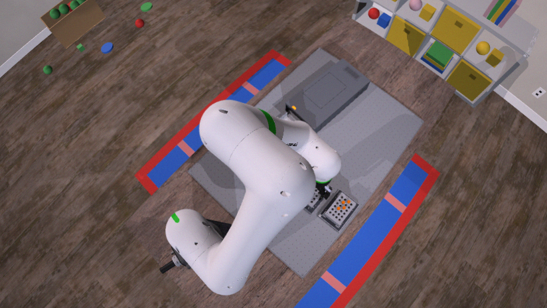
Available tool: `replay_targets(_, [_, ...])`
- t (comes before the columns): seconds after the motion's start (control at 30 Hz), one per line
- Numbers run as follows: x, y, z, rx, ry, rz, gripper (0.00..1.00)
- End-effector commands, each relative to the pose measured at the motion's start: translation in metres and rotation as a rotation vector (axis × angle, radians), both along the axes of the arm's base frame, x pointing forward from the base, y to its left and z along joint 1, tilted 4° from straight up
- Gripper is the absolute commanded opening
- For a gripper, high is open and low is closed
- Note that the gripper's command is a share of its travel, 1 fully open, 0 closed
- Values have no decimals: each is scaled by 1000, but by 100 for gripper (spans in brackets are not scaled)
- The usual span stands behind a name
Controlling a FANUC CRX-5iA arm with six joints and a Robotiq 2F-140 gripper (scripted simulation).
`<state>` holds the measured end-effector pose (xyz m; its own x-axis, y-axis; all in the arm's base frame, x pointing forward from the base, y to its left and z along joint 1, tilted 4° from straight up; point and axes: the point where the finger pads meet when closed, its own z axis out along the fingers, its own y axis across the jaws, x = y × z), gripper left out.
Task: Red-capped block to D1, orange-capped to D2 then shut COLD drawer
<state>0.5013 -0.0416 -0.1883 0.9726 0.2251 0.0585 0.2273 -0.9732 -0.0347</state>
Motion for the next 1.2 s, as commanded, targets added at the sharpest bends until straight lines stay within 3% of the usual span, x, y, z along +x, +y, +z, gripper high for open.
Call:
replay_targets(0.0, [1, 0, 1, 0, -2, 0, 32])
replay_targets(0.87, [1, 0, 1, 0, -2, 0, 65])
replay_targets(1.17, [1, 0, 1, 0, -2, 0, 66])
